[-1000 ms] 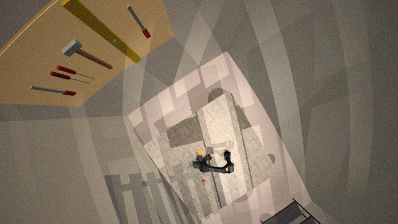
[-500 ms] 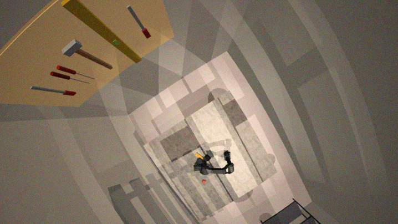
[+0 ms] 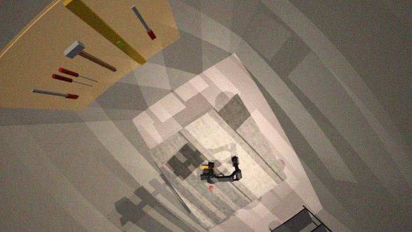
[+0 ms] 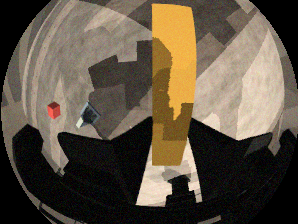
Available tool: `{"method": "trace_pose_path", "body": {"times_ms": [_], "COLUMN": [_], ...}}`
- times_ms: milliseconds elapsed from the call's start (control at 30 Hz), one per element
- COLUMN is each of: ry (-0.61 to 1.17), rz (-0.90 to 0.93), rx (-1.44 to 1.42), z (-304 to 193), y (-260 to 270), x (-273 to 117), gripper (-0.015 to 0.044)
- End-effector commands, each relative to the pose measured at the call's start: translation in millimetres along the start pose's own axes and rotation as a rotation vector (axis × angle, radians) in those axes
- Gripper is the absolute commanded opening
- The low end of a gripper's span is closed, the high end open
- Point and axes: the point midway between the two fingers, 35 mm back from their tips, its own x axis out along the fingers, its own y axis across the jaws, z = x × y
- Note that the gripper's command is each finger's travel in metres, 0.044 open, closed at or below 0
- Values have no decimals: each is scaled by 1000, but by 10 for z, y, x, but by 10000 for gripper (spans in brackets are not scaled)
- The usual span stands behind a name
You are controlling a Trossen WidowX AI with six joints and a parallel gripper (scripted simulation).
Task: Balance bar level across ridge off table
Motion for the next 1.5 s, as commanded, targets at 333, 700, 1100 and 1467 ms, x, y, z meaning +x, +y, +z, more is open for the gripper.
{"method": "trace_pose_path", "body": {"times_ms": [333, 700, 1100, 1467], "ry": [-3, -4, -6, -8], "rz": [5, 6, 7, 5], "rx": [-537, -976, -1455, -1892], "z": [-33, -83, -141, -183], "y": [244, 422, 595, 741], "x": [-12, -15, -17, -21], "gripper": [0, 0, 0, 0]}}
